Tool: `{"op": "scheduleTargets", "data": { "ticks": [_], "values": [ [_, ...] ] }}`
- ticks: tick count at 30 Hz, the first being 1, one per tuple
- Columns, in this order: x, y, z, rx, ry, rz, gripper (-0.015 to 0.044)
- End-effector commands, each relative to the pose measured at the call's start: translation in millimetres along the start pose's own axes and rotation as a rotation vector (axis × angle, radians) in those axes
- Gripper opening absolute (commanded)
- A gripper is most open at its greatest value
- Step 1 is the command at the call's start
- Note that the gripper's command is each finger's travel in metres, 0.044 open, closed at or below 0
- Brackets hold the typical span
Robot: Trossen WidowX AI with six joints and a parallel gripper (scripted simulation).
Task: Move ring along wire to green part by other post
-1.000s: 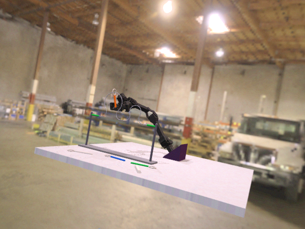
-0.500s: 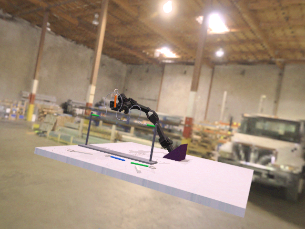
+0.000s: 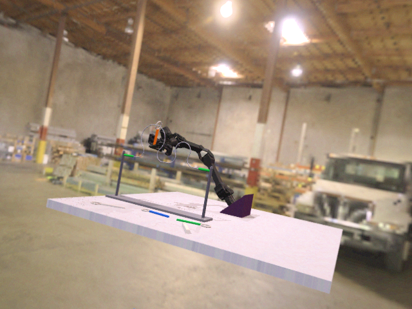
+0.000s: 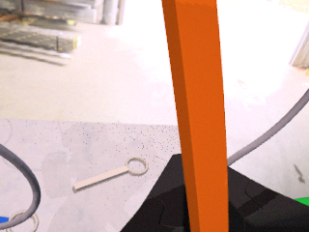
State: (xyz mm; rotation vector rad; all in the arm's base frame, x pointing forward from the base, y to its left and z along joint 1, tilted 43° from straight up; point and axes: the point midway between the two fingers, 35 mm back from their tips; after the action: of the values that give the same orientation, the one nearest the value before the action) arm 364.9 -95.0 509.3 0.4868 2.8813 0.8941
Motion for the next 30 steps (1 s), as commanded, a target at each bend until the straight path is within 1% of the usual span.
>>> {"op": "scheduleTargets", "data": {
  "ticks": [1,30],
  "values": [
    [-1,-1,-1,0.054,-0.017,-0.004,-0.015],
    [-1,4,-16,0.393,-0.132,-0.062,-0.015]
  ]
}}
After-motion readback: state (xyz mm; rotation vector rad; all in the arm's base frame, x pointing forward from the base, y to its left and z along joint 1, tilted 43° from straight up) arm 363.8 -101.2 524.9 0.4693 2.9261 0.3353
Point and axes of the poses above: the point midway between the two fingers, 35 mm back from their tips, its own x axis back along the fingers, its own z axis across the jaws, y = z × x, and after that the axes turned 6 degrees about -x, right-handed
